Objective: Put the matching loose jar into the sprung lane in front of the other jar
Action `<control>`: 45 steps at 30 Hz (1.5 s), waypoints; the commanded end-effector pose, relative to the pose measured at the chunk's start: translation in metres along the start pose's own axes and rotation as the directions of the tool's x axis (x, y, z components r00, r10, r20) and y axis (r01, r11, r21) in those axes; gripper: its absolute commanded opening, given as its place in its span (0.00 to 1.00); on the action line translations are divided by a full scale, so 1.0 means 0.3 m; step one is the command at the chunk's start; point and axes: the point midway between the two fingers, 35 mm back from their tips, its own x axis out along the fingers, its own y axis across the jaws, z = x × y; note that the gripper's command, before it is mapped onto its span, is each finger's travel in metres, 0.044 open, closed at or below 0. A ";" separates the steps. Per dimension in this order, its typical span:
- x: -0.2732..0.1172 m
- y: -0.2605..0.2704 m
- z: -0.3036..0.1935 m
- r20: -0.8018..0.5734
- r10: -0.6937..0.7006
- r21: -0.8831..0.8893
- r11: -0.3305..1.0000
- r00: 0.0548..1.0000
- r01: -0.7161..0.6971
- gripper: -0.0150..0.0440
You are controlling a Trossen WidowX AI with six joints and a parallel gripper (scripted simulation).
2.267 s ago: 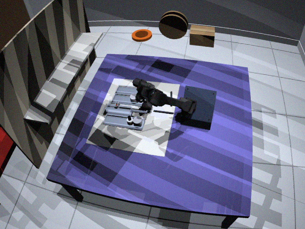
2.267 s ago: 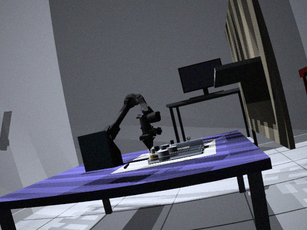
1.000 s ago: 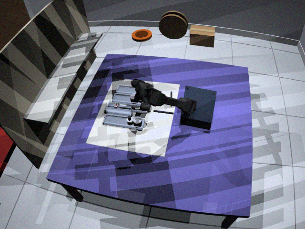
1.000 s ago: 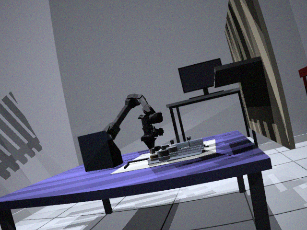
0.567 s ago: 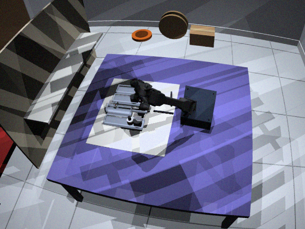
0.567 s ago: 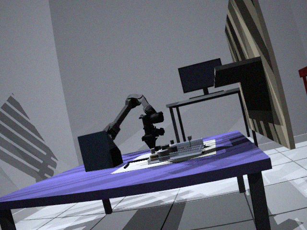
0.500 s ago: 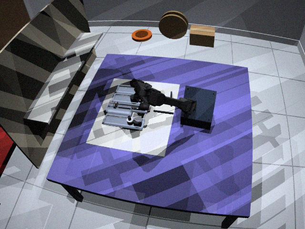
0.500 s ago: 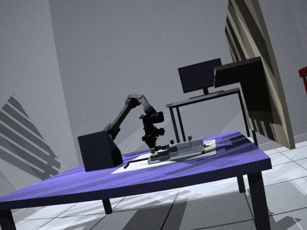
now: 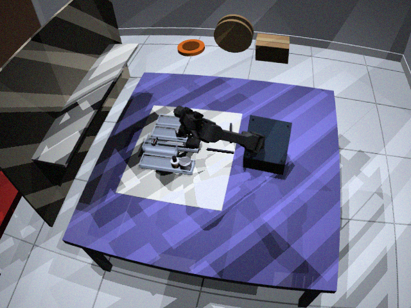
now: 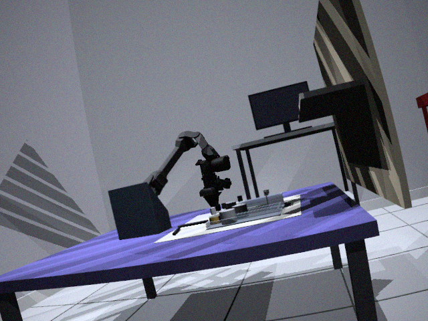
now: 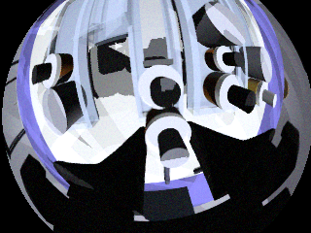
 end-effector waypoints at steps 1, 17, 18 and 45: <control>-0.005 0.004 0.032 0.018 0.001 -0.014 1.000 1.000 -0.001 0.25; -0.009 0.008 0.058 0.018 0.001 -0.015 1.000 1.000 -0.001 0.25; -0.009 0.008 0.060 0.018 0.001 -0.015 1.000 1.000 -0.001 0.25; -0.020 0.016 0.100 0.019 0.002 -0.015 1.000 1.000 -0.001 0.25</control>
